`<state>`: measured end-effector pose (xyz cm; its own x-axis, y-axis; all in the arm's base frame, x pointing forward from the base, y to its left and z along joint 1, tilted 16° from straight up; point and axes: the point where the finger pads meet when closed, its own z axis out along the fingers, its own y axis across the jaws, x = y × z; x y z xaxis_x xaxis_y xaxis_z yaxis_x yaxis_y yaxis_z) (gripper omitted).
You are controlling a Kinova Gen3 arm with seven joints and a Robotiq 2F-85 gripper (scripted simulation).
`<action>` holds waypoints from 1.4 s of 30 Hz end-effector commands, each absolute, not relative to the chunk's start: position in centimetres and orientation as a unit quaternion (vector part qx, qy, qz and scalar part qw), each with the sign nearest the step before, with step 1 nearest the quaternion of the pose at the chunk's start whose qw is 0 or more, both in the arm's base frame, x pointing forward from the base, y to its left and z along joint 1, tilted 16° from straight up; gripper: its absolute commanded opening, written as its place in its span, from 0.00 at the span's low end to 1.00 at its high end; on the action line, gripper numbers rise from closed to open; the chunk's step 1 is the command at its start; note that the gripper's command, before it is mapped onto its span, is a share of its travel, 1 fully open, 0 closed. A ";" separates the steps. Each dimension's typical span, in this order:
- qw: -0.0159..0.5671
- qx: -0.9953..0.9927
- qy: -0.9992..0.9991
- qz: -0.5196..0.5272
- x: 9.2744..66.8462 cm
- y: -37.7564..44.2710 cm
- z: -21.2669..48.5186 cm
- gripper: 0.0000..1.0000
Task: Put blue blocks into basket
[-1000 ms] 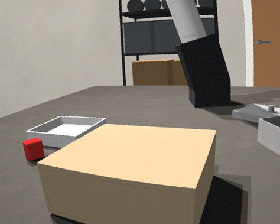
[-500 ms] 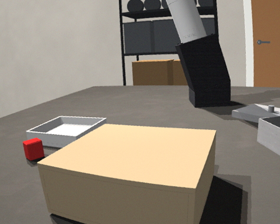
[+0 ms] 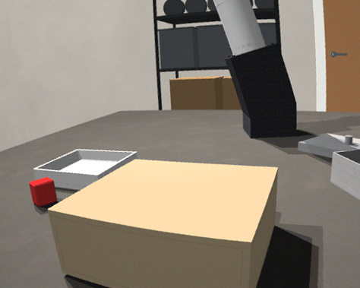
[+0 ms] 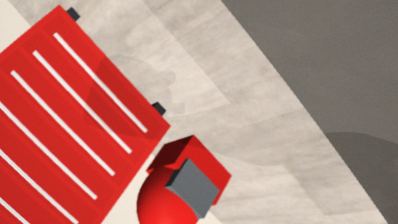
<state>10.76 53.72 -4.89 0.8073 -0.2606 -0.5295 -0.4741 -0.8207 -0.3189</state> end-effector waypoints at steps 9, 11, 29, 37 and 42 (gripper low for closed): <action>0.112 -0.978 -0.053 0.169 15.5 46.7 -7.9 0.40; 0.103 -0.979 -0.069 0.161 16.2 46.1 -8.1 0.40; -0.037 -0.969 -0.237 0.052 27.4 38.0 -9.1 0.40; -0.092 -0.955 -0.280 0.011 32.1 35.4 -8.3 0.40; -0.116 -0.948 -0.296 -0.007 34.1 34.4 -7.8 0.40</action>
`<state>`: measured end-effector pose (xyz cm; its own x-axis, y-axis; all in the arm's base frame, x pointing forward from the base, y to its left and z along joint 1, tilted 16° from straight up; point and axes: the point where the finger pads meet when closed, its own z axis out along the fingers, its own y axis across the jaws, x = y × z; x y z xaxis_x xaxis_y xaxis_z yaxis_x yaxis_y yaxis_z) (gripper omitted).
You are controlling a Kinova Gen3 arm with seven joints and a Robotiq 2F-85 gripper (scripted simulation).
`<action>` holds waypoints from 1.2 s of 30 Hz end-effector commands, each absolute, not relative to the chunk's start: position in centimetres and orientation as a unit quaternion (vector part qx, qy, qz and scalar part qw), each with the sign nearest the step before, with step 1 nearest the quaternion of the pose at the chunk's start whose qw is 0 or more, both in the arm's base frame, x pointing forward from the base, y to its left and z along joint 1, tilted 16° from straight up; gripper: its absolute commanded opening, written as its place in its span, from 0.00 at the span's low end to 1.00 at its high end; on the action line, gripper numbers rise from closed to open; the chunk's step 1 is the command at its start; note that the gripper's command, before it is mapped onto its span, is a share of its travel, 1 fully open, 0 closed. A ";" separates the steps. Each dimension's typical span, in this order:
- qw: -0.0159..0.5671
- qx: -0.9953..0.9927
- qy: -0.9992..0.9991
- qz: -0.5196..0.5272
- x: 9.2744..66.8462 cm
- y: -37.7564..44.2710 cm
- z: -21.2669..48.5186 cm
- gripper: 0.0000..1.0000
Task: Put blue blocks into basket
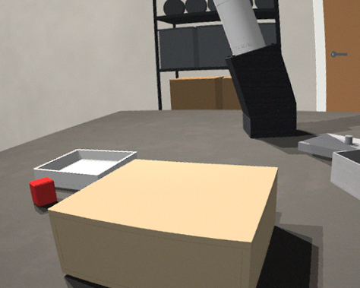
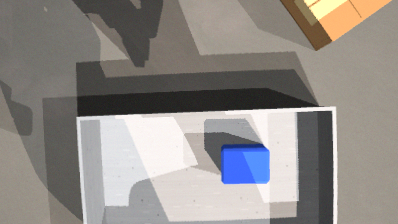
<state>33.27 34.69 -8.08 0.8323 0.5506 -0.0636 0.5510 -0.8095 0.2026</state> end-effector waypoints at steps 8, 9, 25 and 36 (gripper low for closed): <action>0.133 0.943 0.306 0.019 35.5 33.7 -7.4 0.40; 0.134 0.942 0.307 0.020 35.7 33.6 -7.4 0.40; 0.141 0.940 0.310 0.025 36.2 33.4 -7.2 0.64; 0.141 0.940 0.310 0.025 36.2 33.4 -7.2 0.64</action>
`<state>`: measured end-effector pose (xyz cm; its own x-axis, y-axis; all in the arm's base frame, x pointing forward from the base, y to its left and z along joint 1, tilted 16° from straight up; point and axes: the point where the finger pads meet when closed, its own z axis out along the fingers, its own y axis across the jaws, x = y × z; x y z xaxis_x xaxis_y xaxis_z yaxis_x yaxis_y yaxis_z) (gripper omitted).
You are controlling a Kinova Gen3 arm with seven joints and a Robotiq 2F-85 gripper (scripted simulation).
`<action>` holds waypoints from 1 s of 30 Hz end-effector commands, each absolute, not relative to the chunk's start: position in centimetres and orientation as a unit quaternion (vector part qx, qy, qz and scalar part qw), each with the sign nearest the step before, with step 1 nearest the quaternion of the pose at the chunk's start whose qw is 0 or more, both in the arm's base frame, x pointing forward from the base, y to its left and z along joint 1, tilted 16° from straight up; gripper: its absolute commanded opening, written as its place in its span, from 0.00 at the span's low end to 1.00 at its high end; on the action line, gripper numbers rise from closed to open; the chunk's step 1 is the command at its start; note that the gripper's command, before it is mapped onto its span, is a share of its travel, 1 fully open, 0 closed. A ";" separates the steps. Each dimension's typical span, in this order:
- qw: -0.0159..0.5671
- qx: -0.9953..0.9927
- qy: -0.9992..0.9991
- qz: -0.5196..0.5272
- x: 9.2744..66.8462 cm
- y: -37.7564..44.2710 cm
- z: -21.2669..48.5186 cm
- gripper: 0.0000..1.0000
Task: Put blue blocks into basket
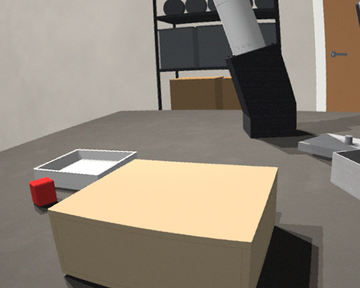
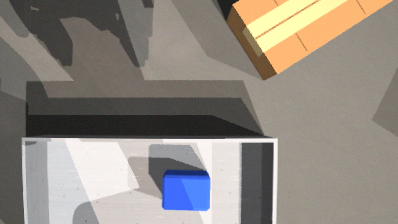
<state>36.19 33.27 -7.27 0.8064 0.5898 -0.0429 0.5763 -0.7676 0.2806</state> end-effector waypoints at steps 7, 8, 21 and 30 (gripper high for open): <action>0.141 0.940 0.310 0.025 36.2 33.4 -7.2 0.64; 0.141 0.940 0.310 0.025 36.2 33.4 -7.2 0.64; 0.141 0.940 0.310 0.025 36.2 33.4 -7.2 0.64; 0.141 0.940 0.310 0.025 36.3 33.3 -7.6 0.64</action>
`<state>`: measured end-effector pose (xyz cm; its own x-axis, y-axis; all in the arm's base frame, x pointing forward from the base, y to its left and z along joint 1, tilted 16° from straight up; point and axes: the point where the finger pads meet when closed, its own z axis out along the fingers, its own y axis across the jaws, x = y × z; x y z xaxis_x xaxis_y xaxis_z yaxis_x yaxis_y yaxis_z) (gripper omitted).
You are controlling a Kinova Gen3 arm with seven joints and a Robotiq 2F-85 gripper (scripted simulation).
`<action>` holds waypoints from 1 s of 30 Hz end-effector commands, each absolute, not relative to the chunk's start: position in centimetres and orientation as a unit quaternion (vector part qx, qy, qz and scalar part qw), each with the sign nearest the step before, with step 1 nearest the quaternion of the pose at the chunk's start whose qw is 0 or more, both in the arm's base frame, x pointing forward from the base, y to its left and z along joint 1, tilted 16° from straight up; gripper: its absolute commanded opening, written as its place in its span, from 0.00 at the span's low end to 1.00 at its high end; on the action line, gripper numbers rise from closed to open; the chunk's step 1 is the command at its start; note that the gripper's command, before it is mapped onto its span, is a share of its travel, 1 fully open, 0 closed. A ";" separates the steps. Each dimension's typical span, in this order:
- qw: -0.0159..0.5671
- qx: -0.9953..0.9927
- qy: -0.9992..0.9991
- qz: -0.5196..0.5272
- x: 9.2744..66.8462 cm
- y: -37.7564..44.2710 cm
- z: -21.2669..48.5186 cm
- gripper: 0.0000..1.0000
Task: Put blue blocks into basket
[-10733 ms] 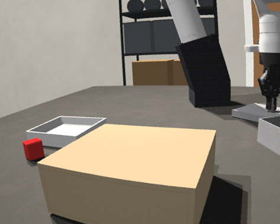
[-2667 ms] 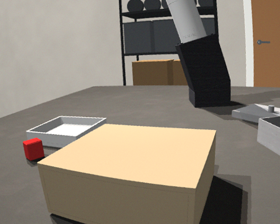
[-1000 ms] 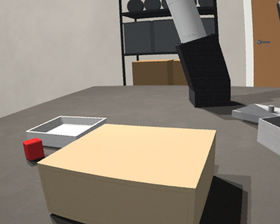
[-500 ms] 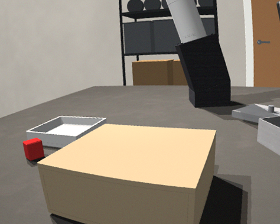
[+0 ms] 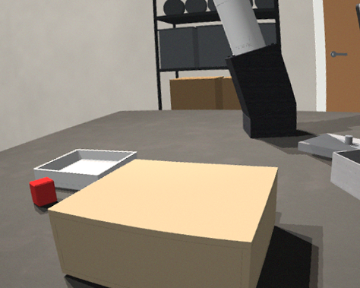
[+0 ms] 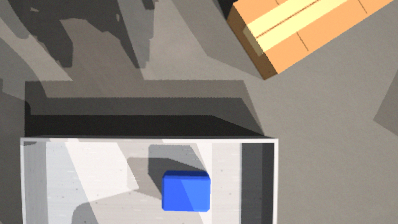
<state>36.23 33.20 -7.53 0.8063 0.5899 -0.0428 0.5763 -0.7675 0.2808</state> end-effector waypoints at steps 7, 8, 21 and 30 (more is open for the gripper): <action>0.141 0.940 0.310 0.025 36.4 33.1 -8.3 0.64; 0.141 0.940 0.310 0.025 36.4 33.0 -8.6 0.64; 0.141 0.940 0.310 0.025 37.0 31.9 -12.6 0.64; 0.141 0.940 0.310 0.025 37.3 31.3 -15.1 0.64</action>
